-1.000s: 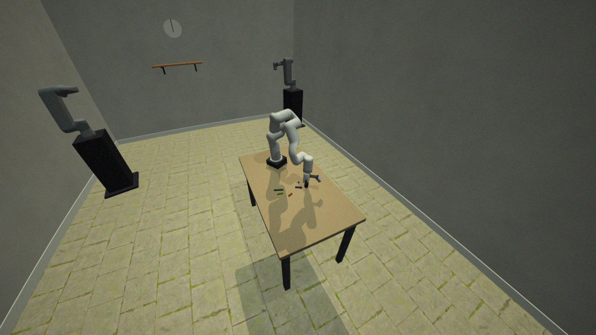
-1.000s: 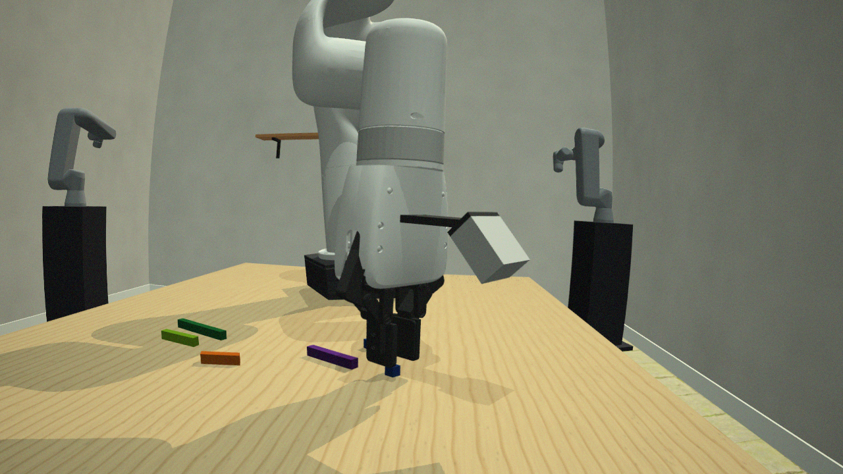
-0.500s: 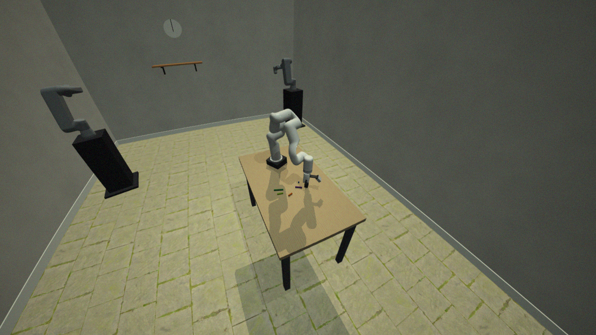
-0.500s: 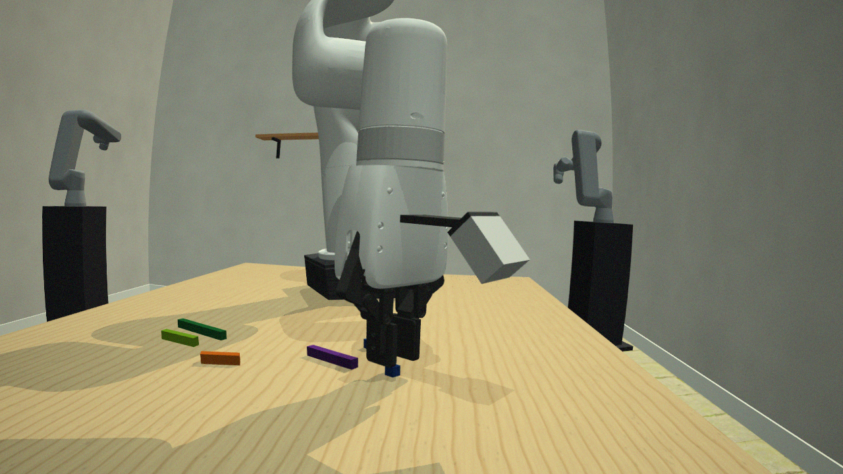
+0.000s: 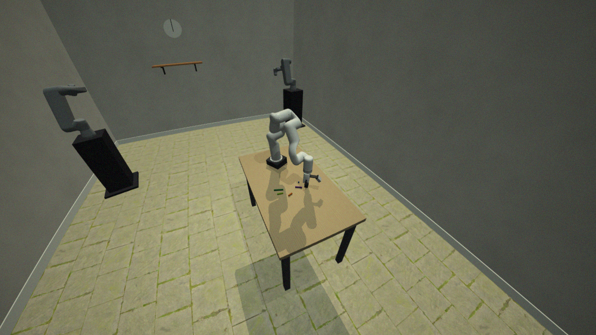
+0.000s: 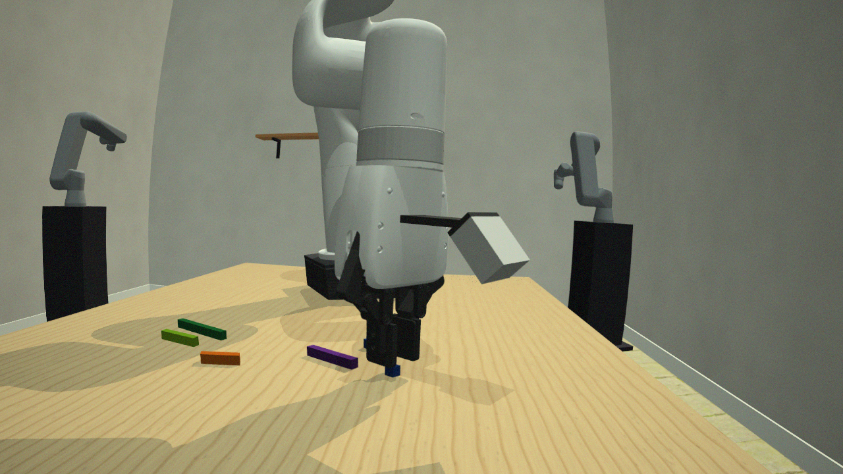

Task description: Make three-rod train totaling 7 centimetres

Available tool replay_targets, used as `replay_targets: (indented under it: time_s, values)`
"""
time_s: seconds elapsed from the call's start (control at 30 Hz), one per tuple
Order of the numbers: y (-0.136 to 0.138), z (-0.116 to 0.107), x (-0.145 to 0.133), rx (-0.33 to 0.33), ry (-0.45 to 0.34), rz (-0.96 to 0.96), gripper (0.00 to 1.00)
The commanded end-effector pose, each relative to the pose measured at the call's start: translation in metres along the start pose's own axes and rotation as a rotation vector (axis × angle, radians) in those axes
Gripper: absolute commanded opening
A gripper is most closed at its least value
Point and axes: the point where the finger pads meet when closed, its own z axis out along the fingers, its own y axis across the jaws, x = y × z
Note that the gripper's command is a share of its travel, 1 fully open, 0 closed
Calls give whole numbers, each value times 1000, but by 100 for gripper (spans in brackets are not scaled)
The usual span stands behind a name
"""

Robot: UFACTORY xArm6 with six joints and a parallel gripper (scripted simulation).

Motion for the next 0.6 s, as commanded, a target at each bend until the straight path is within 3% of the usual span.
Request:
replay_targets:
  time_s: [0.0,0.57]
  values:
    - [1,0,1,-2,3,0,24]
    - [1,11,1,-2,3,0,24]
